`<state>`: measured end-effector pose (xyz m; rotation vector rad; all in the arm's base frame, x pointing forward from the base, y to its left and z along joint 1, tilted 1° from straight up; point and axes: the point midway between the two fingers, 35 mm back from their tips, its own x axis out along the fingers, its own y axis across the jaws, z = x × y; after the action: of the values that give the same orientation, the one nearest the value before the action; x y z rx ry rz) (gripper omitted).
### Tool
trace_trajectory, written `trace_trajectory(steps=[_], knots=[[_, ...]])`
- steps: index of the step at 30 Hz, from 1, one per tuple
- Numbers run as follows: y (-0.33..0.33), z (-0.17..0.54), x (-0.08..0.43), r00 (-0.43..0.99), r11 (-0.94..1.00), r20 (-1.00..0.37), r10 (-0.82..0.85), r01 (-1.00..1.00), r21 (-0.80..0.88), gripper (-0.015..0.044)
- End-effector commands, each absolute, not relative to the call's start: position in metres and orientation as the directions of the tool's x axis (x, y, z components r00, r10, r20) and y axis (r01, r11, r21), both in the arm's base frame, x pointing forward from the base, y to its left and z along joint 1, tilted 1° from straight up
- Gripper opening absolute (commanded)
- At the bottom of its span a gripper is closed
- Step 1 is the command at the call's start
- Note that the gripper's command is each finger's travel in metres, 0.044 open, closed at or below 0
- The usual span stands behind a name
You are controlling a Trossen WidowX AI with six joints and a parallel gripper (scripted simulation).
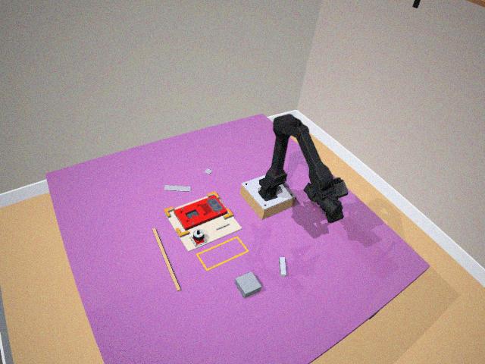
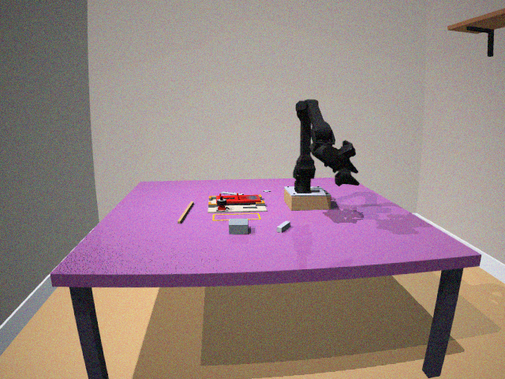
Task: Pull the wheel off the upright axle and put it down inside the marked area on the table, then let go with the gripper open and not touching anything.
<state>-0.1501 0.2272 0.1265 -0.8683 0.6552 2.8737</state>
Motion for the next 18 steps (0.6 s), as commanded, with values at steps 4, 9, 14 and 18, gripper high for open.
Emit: trace_trajectory(steps=[4, 9, 14, 18], knots=[[0.244, 0.123, -0.130, -0.814, -0.827, -0.581, 0.006, -0.330, 0.454, 0.0300], [0.271, 0.116, -0.084, -0.747, -0.584, -0.655, 0.116, -0.584, 0.563, 0.0300], [0.289, 0.109, -0.032, -0.656, -0.263, -0.726, 0.209, -0.752, 0.604, 0.0300], [0.297, 0.104, 0.013, -0.570, 0.025, -0.778, 0.266, -0.802, 0.596, 0.0300]])
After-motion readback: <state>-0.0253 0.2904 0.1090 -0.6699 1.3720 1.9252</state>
